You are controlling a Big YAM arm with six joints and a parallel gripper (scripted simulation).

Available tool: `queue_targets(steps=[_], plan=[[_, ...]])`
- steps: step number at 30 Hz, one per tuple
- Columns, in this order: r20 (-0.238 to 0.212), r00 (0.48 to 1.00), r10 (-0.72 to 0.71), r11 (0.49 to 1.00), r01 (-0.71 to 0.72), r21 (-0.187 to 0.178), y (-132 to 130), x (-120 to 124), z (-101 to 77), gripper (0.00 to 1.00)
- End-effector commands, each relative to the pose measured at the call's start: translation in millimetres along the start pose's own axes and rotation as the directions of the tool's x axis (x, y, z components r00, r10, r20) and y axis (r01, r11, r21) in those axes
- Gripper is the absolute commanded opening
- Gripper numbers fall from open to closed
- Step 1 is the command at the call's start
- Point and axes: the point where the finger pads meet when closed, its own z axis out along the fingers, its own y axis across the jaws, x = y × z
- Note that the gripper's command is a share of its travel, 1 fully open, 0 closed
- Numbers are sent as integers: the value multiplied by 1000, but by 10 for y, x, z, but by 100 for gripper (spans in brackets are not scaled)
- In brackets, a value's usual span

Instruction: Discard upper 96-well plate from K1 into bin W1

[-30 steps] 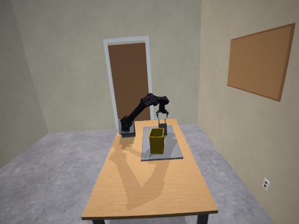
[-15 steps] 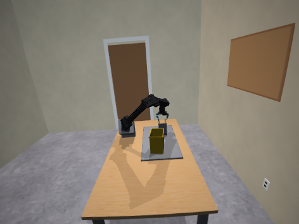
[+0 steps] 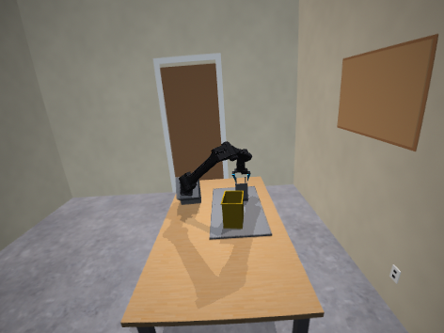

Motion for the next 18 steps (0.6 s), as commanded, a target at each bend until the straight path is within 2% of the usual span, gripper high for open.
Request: queue_targets(steps=[1, 18], plan=[[-5, 1000, -16, 1000, 16, -16, 42, 7, 168, 100], [-5, 1000, -17, 1000, 17, -16, 51, 11, 419, 100]])
